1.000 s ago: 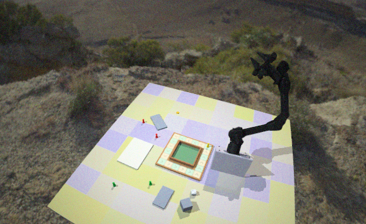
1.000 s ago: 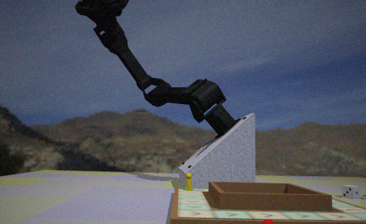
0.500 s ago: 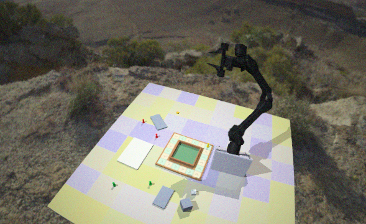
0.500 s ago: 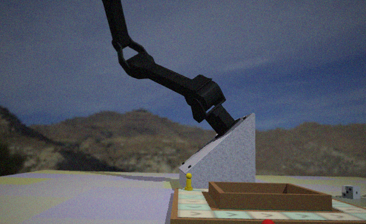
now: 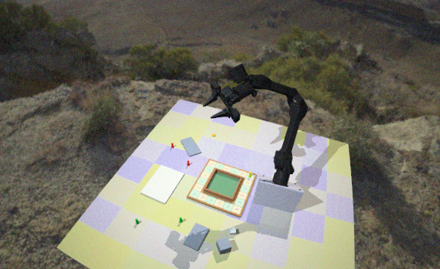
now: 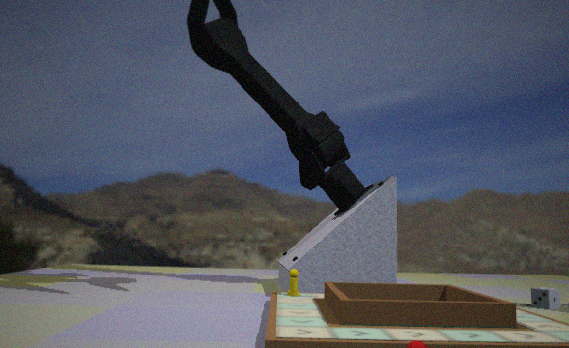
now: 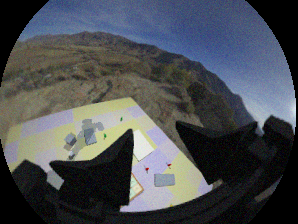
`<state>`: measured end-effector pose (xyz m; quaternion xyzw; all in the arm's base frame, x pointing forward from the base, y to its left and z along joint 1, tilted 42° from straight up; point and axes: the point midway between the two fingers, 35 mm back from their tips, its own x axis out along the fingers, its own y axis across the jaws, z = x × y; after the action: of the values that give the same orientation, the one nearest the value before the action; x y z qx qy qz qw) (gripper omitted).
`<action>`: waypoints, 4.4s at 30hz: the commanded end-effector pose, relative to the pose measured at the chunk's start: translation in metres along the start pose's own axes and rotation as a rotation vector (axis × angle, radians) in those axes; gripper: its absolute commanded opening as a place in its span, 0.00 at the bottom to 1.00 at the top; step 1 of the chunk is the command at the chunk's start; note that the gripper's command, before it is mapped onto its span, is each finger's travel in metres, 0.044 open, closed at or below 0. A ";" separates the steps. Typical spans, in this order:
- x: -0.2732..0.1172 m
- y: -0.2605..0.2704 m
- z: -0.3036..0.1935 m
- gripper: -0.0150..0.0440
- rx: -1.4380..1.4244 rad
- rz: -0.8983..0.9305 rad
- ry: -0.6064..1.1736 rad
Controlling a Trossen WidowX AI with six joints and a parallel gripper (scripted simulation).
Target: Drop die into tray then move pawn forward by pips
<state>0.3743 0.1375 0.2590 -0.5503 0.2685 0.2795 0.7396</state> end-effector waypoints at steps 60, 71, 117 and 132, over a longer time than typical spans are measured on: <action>0.195 0.448 -0.186 0.72 0.751 0.051 1.201; 0.199 0.453 -0.196 0.63 0.751 0.050 1.201; 0.153 0.339 -0.125 0.25 0.504 0.252 1.125; 0.144 0.280 -0.170 0.25 0.236 0.410 1.050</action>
<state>0.2572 0.0686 -0.0770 -0.4520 0.7325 0.0579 0.5057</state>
